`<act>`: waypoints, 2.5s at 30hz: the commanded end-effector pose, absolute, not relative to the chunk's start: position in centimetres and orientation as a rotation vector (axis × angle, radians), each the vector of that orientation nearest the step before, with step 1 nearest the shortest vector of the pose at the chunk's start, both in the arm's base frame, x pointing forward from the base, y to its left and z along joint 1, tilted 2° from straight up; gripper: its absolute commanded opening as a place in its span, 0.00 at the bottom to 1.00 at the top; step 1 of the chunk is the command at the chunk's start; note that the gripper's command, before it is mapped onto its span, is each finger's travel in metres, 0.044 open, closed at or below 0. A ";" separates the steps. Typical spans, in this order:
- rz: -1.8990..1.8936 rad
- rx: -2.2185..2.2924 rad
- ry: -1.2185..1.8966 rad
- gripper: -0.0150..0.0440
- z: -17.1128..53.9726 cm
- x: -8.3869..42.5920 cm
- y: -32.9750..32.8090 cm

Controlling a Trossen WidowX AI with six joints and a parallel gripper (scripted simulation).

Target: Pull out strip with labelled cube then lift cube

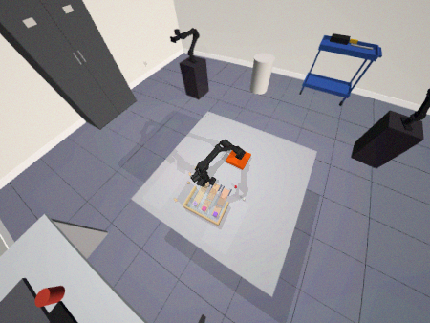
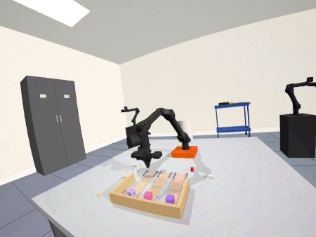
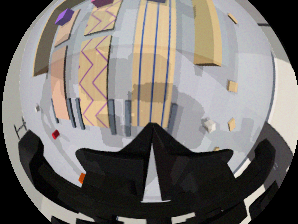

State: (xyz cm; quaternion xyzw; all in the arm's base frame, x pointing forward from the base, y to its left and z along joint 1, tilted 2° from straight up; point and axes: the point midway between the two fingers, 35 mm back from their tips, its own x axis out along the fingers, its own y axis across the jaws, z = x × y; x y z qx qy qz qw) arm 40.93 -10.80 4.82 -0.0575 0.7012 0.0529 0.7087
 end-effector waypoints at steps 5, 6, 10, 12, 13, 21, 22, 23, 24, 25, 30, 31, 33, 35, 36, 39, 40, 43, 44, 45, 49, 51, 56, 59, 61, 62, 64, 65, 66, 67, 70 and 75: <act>0.120 -0.135 1.561 0.25 3.5 40.8 -10.8; 0.120 -0.135 1.561 0.25 3.3 40.8 -10.8; 0.120 -0.135 1.561 0.25 2.7 40.8 -10.8; 0.120 -0.135 1.561 0.25 2.3 40.8 -10.8; 0.120 -0.135 1.561 0.25 2.2 40.8 -10.8; 0.120 -0.135 1.561 0.25 0.9 40.9 -10.8; 0.120 -0.135 1.561 0.25 0.7 40.9 -10.8; 0.120 -0.135 1.561 0.25 0.6 40.9 -10.8; 0.120 -0.135 1.561 0.25 0.4 40.8 -10.8; 0.120 -0.135 1.561 0.25 0.3 40.8 -10.8; 0.120 -0.135 1.561 0.25 0.3 40.8 -10.8; 0.120 -0.135 1.561 0.25 0.3 40.8 -10.8; 0.120 -0.135 1.561 0.25 0.3 40.8 -10.8; 0.120 -0.135 1.561 0.25 0.3 40.8 -10.8; 0.120 -0.135 1.561 0.25 0.3 40.8 -10.8; 0.120 -0.135 1.561 0.25 0.3 40.8 -10.8; 0.120 -0.135 1.561 0.25 0.3 40.8 -10.8; 0.120 -0.135 1.561 0.25 0.3 40.8 -10.8; 0.120 -0.135 1.561 0.25 0.3 40.8 -10.8; 0.120 -0.135 1.561 0.25 0.3 40.8 -10.8; 0.120 -0.135 1.561 0.25 0.2 40.8 -10.8; 0.120 -0.135 1.561 0.25 0.2 40.8 -10.8; 0.120 -0.135 1.561 0.25 0.2 40.8 -10.8; 0.120 -0.135 1.561 0.25 0.1 40.9 -10.8; 0.120 -0.135 1.561 0.25 0.1 40.9 -10.8; 0.120 -0.135 1.561 0.25 0.1 40.9 -10.8; 0.120 -0.135 1.561 0.25 0.1 40.9 -10.8; 0.120 -0.135 1.561 0.25 0.1 40.9 -10.8; 0.120 -0.135 1.561 0.25 0.1 40.9 -10.8; 0.120 -0.135 1.561 0.25 0.1 40.9 -10.8; 0.120 -0.135 1.561 0.25 0.0 40.9 -10.8; 0.120 -0.135 1.561 0.25 0.0 40.9 -10.8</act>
